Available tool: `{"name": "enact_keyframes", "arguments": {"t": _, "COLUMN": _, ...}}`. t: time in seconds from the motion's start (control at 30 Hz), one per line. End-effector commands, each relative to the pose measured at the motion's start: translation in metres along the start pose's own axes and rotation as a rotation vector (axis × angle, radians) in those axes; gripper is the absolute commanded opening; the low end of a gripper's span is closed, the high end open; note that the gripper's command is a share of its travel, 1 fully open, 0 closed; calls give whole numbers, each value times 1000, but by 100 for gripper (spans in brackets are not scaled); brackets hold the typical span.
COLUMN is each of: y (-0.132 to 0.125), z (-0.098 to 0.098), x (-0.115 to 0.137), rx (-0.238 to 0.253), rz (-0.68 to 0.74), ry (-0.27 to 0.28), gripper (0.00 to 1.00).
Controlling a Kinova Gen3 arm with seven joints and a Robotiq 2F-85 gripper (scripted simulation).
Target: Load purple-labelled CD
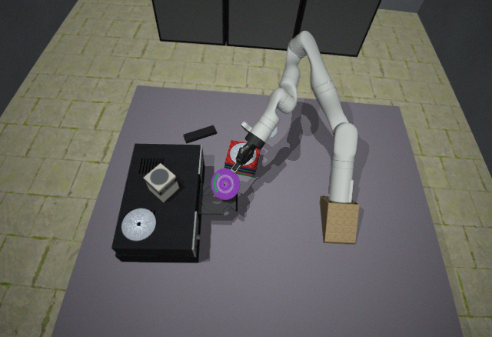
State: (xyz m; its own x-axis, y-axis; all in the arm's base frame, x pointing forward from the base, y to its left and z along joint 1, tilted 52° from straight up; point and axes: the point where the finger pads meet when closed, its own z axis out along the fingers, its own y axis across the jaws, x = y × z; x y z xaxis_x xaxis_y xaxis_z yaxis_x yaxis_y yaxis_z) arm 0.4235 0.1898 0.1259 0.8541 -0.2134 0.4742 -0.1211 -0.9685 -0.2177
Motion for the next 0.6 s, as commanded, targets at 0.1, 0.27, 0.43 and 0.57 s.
{"name": "enact_keyframes", "arguments": {"t": 0.1, "y": 1, "z": -1, "x": 0, "rx": 19, "rz": 9, "ry": 1, "gripper": 11}}
{"name": "enact_keyframes", "arguments": {"t": 0.27, "y": 2, "z": -1, "x": 0, "rx": 23, "rz": 9, "ry": 1, "gripper": 11}}
{"name": "enact_keyframes", "arguments": {"t": 0.43, "y": 3, "z": -1, "x": 0, "rx": 29, "rz": 9, "ry": 1, "gripper": 11}}
{"name": "enact_keyframes", "arguments": {"t": 0.57, "y": 3, "z": -1, "x": 0, "rx": 33, "rz": 9, "ry": 1, "gripper": 11}}
